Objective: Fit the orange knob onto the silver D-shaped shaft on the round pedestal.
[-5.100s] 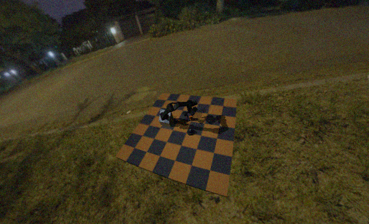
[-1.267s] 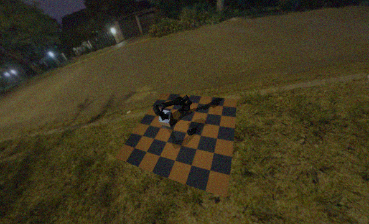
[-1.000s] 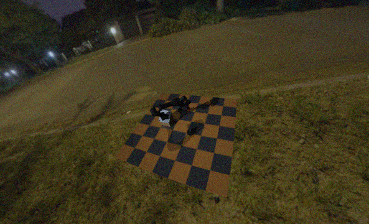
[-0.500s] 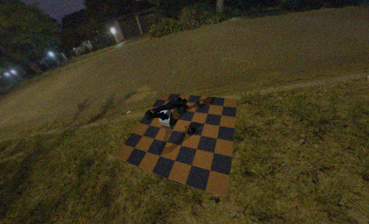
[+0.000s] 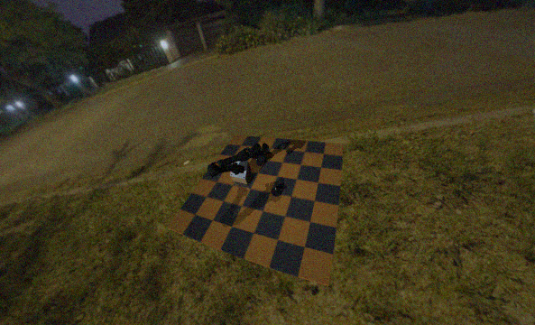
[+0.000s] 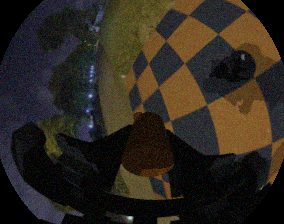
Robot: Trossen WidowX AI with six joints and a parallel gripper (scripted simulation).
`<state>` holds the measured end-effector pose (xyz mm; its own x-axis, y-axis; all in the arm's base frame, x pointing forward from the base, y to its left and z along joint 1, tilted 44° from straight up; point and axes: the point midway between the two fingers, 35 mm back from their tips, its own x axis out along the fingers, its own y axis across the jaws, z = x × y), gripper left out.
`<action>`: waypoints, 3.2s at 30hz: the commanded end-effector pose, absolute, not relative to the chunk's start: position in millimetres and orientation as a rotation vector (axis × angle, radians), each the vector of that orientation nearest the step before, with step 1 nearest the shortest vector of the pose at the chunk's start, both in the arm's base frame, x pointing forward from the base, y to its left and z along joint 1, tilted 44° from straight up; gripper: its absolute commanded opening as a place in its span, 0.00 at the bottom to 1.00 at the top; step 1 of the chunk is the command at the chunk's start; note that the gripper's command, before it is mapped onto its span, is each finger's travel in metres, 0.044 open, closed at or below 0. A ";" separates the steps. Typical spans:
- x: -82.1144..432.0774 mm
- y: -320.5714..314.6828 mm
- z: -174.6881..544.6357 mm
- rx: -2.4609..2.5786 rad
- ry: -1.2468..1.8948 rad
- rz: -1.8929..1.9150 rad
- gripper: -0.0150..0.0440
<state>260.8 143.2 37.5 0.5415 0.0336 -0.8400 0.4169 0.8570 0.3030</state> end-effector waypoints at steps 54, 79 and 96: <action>265.7 125.6 8.7 0.365 1.060 -0.506 0.25; 273.8 105.8 -26.2 0.130 1.148 -0.914 0.25; 280.2 80.4 -61.3 0.024 1.164 -1.069 0.25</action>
<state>277.6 90.2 -49.5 -0.0047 -0.6562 -0.7546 0.6893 0.5445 -0.4778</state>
